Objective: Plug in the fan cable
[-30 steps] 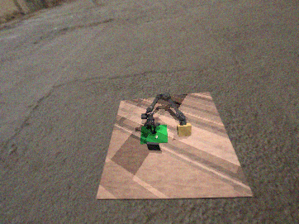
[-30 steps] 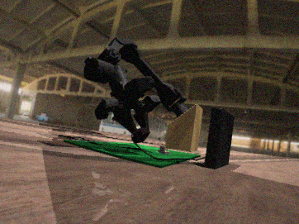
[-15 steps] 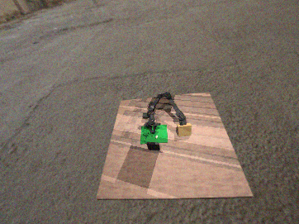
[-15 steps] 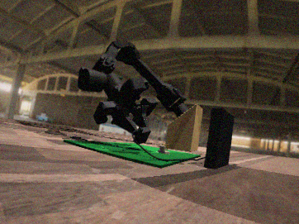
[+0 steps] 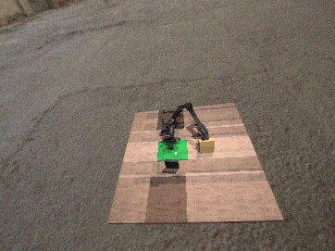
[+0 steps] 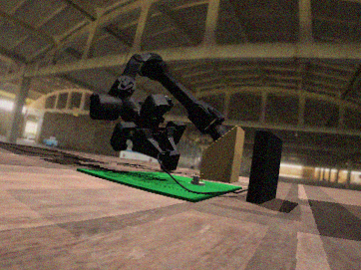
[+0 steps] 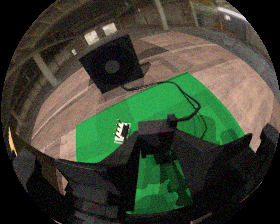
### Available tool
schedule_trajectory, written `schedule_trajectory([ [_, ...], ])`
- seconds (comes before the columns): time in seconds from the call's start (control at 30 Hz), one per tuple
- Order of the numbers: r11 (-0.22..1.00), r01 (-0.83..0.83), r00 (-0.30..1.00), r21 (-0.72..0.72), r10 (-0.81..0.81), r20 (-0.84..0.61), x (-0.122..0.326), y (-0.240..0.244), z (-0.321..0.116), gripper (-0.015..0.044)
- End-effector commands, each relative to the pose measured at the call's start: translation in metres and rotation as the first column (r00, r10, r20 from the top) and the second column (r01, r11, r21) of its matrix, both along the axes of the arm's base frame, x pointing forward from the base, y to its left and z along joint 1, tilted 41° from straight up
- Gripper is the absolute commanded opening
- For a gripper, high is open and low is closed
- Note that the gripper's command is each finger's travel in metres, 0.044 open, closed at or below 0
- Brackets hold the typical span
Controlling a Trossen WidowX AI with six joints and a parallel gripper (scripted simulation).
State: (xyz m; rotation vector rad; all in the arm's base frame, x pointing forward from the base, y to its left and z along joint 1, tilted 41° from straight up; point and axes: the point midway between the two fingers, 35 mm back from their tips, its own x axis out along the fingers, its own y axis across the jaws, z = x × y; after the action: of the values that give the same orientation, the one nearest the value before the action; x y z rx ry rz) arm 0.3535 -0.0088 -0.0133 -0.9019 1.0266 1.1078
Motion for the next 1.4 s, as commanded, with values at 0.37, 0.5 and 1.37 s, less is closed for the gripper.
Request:
schedule_trajectory([
  [0.37, 0.986, -0.053, 0.992, 0.158, 0.035, 0.117, 0.002, -0.004, 0.01, 0.0],
  [0.5, 0.978, -0.069, 0.987, 0.195, 0.039, 0.154, 0.003, -0.006, 0.014, 0.0],
  [1.37, 0.933, -0.152, 0.94, 0.326, 0.035, 0.339, 0.003, -0.015, 0.037, 0.0],
])
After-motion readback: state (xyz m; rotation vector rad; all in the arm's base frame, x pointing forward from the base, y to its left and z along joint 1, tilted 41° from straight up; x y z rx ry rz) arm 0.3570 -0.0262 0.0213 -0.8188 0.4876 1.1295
